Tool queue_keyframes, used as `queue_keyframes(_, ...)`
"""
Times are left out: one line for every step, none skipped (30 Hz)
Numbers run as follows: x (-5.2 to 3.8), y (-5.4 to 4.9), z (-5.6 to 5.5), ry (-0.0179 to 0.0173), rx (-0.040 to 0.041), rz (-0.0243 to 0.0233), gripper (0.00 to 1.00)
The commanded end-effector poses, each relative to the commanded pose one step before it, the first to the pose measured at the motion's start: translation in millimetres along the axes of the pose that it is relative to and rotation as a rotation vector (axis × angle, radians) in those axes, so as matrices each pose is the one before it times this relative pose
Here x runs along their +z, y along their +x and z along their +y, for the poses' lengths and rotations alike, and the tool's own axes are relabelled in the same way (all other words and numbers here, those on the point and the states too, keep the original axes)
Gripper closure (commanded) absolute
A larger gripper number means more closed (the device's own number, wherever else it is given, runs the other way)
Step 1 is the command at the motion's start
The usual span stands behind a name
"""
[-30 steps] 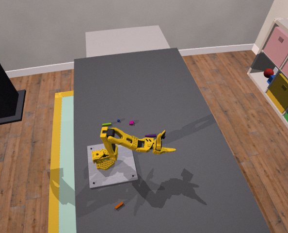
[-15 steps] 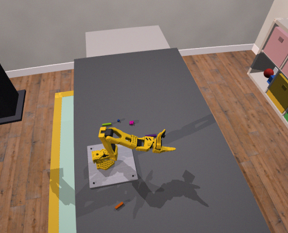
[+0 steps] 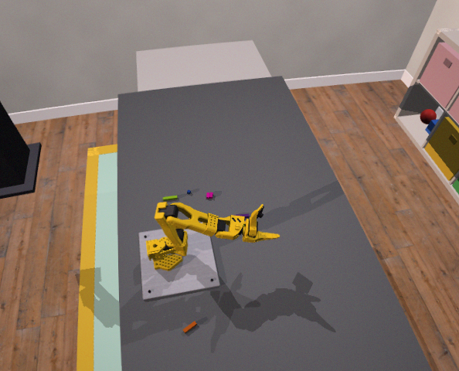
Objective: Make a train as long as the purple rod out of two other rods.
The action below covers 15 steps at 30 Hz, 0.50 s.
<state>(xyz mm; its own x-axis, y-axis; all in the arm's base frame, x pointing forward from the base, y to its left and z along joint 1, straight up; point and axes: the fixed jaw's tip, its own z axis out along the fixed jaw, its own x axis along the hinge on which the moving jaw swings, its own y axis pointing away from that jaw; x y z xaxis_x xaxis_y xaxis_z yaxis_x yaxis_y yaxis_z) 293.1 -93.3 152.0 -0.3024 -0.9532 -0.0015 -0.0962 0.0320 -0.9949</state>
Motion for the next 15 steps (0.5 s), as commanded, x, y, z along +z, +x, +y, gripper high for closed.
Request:
queue_keyframes(-1.401, -0.12, -7.01, 0.00650, 0.01353, -0.00018, 0.00)
queue_keyframes(-0.240, -0.02, -0.61, -0.00175, 0.00180, 0.00003, 0.00)
queue_keyframes(-0.249, -0.02, -0.61, -0.00175, 0.00180, 0.00003, 0.00)
queue_keyframes(-0.257, -0.03, -0.61, -0.00175, 0.00180, 0.00003, 0.00)
queue_keyframes(-0.266, -0.03, -0.61, -0.00175, 0.00180, 0.00004, 0.00)
queue_keyframes(-0.274, -0.03, -0.61, -0.00175, 0.00180, 0.00004, 0.00)
queue_keyframes(-0.283, -0.03, -0.61, -0.00175, 0.00180, 0.00004, 0.00)
queue_keyframes(-0.292, -0.03, -0.61, -0.00175, 0.00180, 0.00005, 0.00)
queue_keyframes(-0.300, -0.03, -0.61, -0.00175, 0.00180, 0.00005, 0.00)
queue_keyframes(0.000, 0.00, 0.00, 0.00000, 0.00000, 0.00000, 0.00)
queue_keyframes(0.000, 0.00, 0.00, 0.00000, 0.00000, 0.00000, 0.00)
queue_keyframes(0.178, 0.24, 5.86, -0.01430, -0.00920, 0.00035, 0.00)
queue_keyframes(-0.263, -0.02, -0.39, -0.00253, 0.00163, 0.00005, 0.00)
queue_keyframes(-0.271, -0.02, -0.39, -0.00253, 0.00163, 0.00006, 0.00)
queue_keyframes(-0.279, -0.02, -0.39, -0.00253, 0.00163, 0.00006, 0.00)
